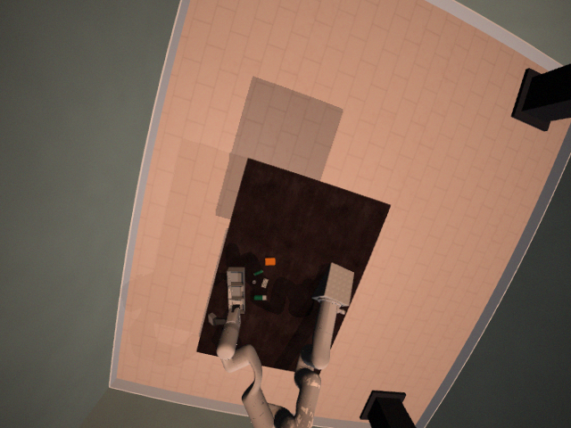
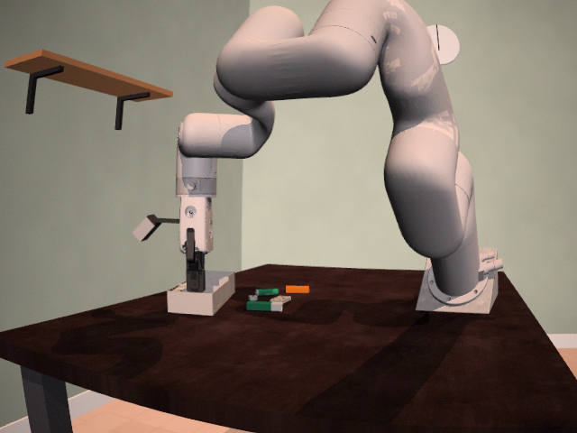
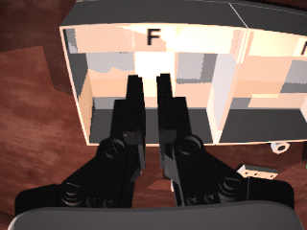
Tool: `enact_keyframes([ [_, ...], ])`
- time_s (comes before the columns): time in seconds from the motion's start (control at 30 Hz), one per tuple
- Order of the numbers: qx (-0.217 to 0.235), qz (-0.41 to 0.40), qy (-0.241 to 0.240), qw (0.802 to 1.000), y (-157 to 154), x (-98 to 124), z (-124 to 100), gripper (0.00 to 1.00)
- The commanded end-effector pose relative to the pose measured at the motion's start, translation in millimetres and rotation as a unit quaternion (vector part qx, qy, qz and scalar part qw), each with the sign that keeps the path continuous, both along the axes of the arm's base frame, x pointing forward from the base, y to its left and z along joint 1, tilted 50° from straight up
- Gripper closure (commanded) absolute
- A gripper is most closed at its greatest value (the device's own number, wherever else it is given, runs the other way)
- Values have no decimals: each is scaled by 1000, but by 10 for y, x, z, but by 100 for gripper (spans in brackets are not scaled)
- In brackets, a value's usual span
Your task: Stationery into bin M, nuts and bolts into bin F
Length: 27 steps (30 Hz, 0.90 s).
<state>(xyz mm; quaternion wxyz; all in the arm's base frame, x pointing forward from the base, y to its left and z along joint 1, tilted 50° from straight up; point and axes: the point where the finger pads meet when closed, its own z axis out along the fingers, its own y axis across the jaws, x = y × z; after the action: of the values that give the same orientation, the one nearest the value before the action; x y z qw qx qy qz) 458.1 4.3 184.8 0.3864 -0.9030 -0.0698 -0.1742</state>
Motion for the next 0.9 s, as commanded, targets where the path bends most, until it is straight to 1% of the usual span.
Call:
enact_keyframes([
  [0.0,-1,-1,-2,1000,64,37,-55,93],
  [0.2,-1,-1,-2,1000,127,60,-111,93],
  [0.87,-1,-1,-2,1000,126,60,-110,93],
])
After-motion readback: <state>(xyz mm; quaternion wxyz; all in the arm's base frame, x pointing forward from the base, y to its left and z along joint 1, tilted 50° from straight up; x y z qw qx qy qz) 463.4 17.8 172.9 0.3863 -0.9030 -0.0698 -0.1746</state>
